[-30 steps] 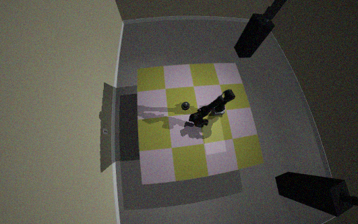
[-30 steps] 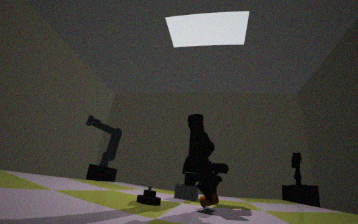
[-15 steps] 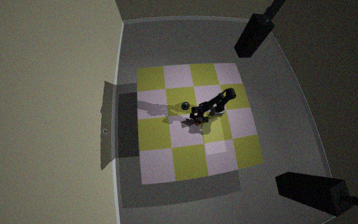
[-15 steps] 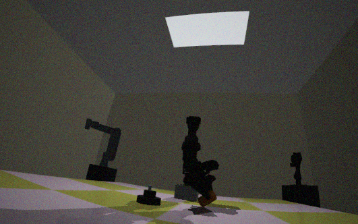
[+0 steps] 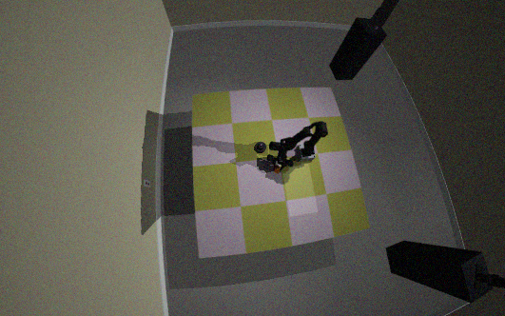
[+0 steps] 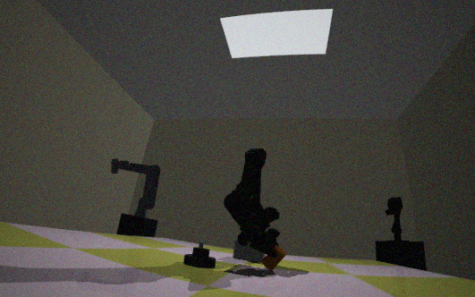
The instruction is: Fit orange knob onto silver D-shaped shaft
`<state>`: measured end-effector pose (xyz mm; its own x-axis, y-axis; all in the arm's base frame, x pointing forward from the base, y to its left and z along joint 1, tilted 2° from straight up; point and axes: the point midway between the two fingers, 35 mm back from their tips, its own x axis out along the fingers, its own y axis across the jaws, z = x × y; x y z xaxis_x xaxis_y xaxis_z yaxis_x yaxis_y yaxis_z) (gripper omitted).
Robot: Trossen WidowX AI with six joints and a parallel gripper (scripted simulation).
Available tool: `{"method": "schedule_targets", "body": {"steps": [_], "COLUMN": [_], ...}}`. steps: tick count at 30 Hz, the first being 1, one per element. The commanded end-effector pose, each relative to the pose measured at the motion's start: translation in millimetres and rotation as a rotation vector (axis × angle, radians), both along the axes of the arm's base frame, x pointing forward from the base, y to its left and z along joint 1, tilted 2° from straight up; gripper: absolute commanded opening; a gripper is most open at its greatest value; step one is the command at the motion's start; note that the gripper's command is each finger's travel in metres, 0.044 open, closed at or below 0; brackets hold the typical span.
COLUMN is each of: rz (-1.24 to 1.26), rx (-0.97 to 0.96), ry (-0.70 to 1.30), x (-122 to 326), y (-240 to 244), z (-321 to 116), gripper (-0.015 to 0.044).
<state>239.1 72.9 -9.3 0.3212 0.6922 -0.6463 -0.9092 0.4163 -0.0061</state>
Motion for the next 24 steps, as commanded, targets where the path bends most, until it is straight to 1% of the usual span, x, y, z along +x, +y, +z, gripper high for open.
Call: {"method": "schedule_targets", "body": {"steps": [1, 23, 24], "rz": [0.004, 0.009, 0.009], "rx": [0.059, 0.404, 0.399], "ry": [-0.029, -0.183, -0.181], "x": [-2.7, -13.4, -13.3], "y": [-3.3, -24.0, -23.8], "z": [-0.8, -9.7, -9.5], "gripper": [0.0179, 0.0179, 0.0179]}}
